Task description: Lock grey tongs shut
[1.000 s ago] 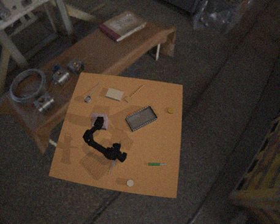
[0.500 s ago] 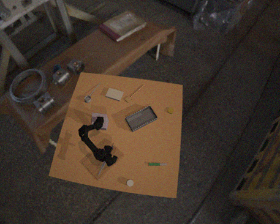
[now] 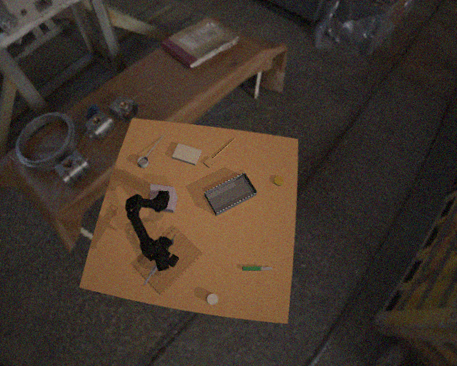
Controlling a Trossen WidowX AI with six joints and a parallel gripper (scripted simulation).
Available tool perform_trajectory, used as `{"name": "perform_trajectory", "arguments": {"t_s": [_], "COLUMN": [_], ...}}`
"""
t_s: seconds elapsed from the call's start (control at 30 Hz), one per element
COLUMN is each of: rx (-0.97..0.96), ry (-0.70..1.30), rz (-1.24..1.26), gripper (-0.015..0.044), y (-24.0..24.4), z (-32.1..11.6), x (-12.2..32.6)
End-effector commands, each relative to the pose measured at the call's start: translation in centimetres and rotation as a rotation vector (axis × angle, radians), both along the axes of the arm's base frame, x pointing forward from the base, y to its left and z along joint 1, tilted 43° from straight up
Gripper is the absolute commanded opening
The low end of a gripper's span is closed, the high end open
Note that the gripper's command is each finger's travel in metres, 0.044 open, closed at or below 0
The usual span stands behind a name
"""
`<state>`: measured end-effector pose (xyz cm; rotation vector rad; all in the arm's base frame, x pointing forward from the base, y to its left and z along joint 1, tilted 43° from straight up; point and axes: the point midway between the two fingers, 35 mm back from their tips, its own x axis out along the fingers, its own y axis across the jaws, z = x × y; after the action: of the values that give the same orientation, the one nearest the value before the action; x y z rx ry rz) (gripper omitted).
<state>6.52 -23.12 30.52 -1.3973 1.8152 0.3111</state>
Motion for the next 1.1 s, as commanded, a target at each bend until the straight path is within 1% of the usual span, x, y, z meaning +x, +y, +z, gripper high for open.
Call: {"name": "perform_trajectory", "arguments": {"t_s": [0.0,0.23,0.67,1.07], "rx": [-0.005,-0.038,-0.300,-0.512], "ry": [-0.003,0.015,0.158,0.266], "rz": [0.002,0.014,0.081,0.073], "gripper": [-0.0150,-0.0150,-0.0150,-0.0150], "y": [0.2,-0.3,-2.9,-3.4], "z": [0.1,0.1,0.3,0.4], "x": [-0.4,-0.2,1.5,2.5]}}
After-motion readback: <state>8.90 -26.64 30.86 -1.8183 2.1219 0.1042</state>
